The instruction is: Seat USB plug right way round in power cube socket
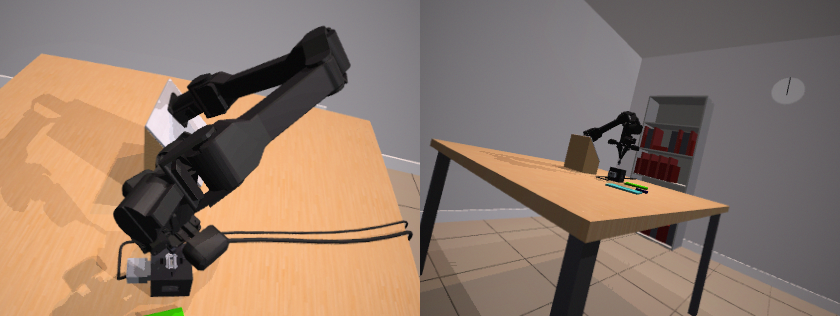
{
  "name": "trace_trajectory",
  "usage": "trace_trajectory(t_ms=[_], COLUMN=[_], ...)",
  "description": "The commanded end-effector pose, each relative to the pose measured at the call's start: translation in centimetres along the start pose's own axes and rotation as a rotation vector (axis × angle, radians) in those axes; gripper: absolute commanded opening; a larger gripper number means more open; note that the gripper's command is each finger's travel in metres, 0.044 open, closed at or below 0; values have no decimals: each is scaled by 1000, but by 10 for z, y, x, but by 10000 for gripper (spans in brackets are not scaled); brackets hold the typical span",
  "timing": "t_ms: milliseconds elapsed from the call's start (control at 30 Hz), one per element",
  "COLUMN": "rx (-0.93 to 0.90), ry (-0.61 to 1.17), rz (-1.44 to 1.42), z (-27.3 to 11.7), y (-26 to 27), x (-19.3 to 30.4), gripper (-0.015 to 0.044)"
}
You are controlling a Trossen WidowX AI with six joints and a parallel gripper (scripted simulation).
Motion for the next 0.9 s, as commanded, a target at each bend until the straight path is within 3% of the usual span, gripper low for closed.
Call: trace_trajectory(t_ms=[0, 867], rx=[0, 0], ry=[0, 1], rz=[-101, -781], z=[0, 0], y=[0, 0], x=[0, 0], gripper=[0, 0])
Point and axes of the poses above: the point midway between the two fingers, 35 mm back from their tips, its own z axis out along the fingers, its own y axis across the jaws, x = y × z, the point moved 4 cm from there along -z, back along the fingers, and after that the axes turned 10 degrees about -z, right-handed, at the moved point
